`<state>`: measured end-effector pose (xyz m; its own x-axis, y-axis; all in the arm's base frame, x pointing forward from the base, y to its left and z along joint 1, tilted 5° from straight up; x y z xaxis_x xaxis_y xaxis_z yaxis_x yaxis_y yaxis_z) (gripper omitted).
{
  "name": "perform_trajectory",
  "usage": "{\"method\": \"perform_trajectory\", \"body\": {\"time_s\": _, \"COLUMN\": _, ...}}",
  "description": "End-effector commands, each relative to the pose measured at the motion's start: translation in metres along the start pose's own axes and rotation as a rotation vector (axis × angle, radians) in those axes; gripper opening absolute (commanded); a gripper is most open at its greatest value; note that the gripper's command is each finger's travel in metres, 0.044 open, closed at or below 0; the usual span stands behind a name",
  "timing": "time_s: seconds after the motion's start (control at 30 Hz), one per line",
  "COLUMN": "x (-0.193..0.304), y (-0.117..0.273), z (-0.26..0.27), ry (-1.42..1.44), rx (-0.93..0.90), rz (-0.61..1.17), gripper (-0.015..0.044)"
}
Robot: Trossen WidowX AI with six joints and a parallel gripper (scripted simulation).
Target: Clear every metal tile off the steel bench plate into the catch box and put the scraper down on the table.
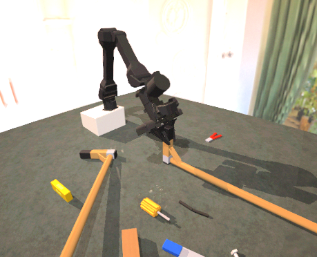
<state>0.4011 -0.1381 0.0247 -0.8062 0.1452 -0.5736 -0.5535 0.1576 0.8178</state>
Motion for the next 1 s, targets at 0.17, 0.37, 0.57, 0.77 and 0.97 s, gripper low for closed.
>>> {"method": "perform_trajectory", "body": {"time_s": 0.17, "x": -0.014, "y": -0.006, "z": -0.003, "ry": 0.002, "rx": -0.001, "rz": -0.013, "gripper": 0.0}}
{"method": "perform_trajectory", "body": {"time_s": 0.37, "x": -0.022, "y": -0.011, "z": -0.003, "ry": 0.002, "rx": -0.001, "rz": -0.013, "gripper": 0.0}}
{"method": "perform_trajectory", "body": {"time_s": 0.57, "x": -0.03, "y": -0.016, "z": -0.003, "ry": 0.002, "rx": -0.001, "rz": -0.014, "gripper": 0.0}}
{"method": "perform_trajectory", "body": {"time_s": 0.77, "x": -0.038, "y": -0.021, "z": -0.003, "ry": 0.002, "rx": -0.001, "rz": -0.015, "gripper": 0.0}}
{"method": "perform_trajectory", "body": {"time_s": 0.97, "x": -0.045, "y": -0.026, "z": -0.004, "ry": 0.002, "rx": -0.001, "rz": -0.016, "gripper": 0.0}}
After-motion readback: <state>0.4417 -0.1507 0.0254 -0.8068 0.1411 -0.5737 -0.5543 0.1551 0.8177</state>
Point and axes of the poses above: the point midway between the two fingers, 35 mm back from their tips, its own y axis back along the fingers, its own z axis across the jaws, x = y × z, the point moved 2 cm from there along y, back along the fingers
